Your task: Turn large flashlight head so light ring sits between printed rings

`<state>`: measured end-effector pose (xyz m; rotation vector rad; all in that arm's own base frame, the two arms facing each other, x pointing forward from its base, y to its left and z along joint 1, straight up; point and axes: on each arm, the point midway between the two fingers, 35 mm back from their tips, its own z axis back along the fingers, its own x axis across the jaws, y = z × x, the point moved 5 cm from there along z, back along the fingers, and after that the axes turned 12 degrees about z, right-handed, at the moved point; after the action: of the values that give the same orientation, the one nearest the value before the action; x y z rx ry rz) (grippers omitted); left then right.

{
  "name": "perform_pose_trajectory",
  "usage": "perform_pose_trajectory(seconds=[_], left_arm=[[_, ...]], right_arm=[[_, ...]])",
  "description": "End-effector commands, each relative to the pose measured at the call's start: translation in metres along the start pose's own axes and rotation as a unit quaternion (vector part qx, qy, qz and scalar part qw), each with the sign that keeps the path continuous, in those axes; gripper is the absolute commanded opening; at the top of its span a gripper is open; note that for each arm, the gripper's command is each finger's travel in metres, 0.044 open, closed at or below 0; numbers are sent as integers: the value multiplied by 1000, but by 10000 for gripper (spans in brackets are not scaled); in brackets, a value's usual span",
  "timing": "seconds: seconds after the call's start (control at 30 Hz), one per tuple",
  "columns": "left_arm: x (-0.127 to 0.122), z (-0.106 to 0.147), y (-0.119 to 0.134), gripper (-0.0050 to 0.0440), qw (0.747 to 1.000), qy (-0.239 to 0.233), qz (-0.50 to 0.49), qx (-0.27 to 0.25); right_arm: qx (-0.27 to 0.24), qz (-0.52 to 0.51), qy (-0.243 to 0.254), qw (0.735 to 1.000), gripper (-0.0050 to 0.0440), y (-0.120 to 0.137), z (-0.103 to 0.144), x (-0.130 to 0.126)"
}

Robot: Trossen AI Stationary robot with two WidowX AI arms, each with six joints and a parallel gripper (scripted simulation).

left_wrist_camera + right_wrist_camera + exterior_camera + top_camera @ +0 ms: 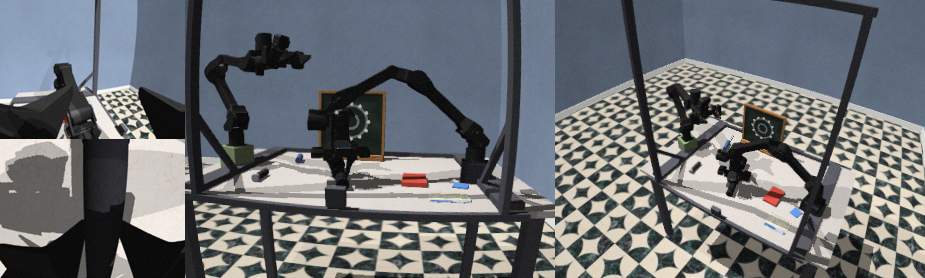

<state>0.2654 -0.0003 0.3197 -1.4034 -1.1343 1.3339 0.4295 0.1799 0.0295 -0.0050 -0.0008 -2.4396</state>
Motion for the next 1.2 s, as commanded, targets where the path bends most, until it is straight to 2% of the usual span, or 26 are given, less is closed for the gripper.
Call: perform_pose_trajectory(seconds=[0.0, 1.17], left_arm=[[-1, 1, -6, 384, 1000, 3, -2, -8], [-1, 1, -6, 374, 1000, 3, -2, -8]], right_arm=[[4, 1, 15, 1000, 130, 1, 12, -3], [5, 0, 21, 1000, 130, 1, 17, -5]])
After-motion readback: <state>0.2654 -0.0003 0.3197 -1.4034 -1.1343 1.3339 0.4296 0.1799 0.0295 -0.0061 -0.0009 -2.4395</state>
